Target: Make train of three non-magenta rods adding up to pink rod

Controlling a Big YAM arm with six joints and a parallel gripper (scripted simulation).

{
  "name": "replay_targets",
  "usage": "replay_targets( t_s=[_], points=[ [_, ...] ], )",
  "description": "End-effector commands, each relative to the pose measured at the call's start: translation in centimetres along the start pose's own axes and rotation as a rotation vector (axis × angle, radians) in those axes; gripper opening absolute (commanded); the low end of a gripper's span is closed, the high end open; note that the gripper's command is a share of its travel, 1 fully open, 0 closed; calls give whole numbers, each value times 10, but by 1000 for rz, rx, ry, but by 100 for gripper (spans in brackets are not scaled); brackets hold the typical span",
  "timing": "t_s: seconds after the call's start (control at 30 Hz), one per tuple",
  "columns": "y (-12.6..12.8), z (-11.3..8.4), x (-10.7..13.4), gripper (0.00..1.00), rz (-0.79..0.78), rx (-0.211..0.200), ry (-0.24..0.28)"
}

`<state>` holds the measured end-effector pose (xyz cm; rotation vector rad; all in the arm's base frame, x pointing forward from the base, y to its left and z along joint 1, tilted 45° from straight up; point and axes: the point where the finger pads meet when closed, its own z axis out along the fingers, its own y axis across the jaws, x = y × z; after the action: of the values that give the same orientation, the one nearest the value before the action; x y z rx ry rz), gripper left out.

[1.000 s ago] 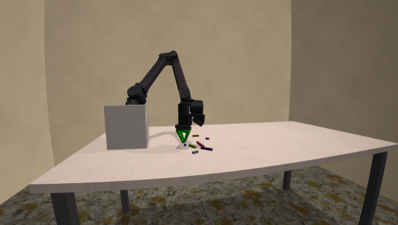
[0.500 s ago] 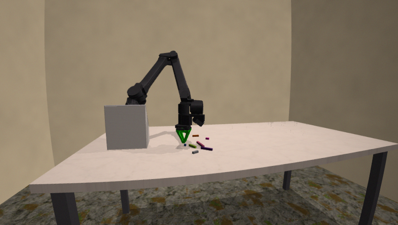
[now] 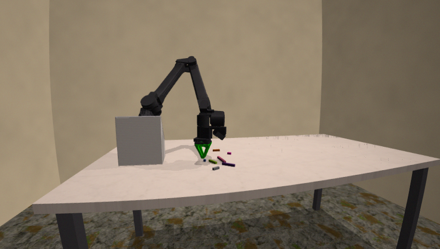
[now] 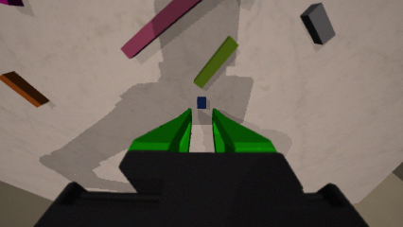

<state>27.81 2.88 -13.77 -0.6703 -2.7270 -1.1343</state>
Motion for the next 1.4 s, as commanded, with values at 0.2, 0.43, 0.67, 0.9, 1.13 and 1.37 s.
replay_targets(
  t_s=[0.2,0.43,0.67,0.9,1.13,1.37],
  points=[
    [7,-4,-8,23,-14,-5,-17],
    [7,-4,-9,23,-14,-5,-17],
    [8,-4,-13,23,-16,-5,-17],
    [8,-4,-15,23,-17,-5,-18],
    [8,-4,-15,23,-16,-5,-19],
    [8,-4,-15,23,-16,-5,-19]
  ],
)
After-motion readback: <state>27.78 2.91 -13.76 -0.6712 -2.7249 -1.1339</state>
